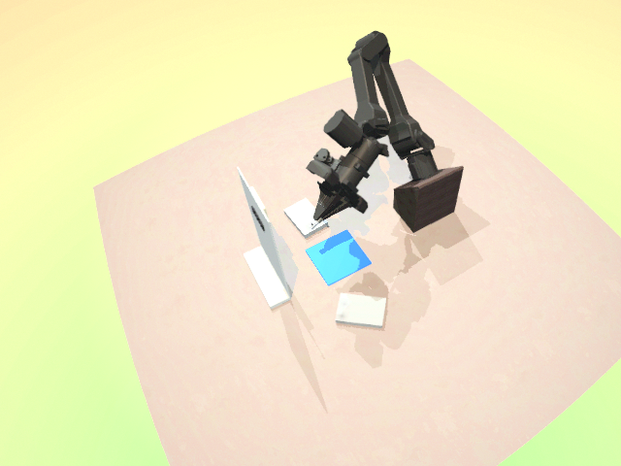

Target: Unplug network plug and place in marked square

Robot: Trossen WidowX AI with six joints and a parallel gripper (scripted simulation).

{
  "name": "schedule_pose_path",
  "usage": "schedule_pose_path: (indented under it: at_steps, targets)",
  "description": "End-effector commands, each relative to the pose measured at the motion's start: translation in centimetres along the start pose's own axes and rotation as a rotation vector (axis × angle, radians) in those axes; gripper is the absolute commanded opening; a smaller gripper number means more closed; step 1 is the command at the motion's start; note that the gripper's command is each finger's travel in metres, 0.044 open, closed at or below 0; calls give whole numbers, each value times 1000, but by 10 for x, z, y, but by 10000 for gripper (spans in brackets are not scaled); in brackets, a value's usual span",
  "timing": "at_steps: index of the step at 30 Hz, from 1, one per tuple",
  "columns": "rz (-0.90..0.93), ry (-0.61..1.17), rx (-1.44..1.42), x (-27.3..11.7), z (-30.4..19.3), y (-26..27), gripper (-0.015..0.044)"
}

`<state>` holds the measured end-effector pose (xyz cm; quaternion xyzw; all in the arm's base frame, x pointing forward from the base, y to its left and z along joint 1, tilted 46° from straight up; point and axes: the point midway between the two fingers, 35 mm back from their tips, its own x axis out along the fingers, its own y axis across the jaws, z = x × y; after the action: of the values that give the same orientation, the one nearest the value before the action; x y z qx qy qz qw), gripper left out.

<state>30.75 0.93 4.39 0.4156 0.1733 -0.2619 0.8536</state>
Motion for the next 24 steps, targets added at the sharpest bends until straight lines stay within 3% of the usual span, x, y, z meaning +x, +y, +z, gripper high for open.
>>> schedule_pose_path:
  at_steps: [1, 18, 24]
  targets:
    - [-84, -17, 10, 6, -3, -14, 0]
    - [-426, -168, 14, 13, -5, -75, 0]
    - [-467, -198, 6, 13, -4, -82, 0]
